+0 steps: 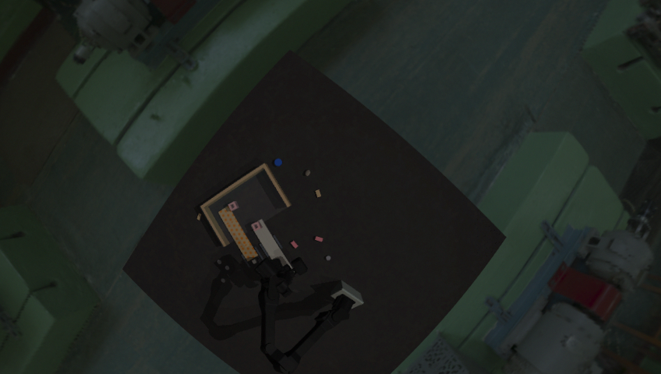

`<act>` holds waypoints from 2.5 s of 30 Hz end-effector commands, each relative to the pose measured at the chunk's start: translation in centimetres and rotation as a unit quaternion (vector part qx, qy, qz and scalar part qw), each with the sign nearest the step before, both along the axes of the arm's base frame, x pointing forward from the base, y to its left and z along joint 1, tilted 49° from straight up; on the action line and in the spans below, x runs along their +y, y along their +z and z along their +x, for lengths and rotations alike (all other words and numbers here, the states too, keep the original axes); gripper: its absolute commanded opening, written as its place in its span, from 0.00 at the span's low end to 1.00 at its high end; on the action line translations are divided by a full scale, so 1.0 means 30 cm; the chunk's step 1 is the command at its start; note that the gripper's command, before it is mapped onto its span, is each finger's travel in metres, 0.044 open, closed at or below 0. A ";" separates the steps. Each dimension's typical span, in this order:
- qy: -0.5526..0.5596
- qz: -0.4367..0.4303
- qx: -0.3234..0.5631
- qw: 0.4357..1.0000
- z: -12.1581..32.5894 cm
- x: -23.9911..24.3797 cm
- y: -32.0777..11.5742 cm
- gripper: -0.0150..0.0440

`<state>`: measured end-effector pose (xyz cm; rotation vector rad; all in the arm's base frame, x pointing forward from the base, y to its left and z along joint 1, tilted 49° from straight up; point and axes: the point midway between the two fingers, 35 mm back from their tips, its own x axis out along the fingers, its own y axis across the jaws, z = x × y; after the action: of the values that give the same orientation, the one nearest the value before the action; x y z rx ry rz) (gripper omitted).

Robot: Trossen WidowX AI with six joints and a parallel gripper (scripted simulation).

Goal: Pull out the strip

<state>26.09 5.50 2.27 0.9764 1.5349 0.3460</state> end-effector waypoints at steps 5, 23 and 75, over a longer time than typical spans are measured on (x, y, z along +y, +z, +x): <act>0.007 0.006 0.015 1.000 -0.062 0.033 -0.002 0.25; 0.007 0.006 0.015 1.000 -0.142 0.057 0.019 0.25; -0.004 0.006 0.028 1.000 -0.117 -0.063 0.122 0.34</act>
<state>22.15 4.00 6.01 0.9921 1.5597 0.3450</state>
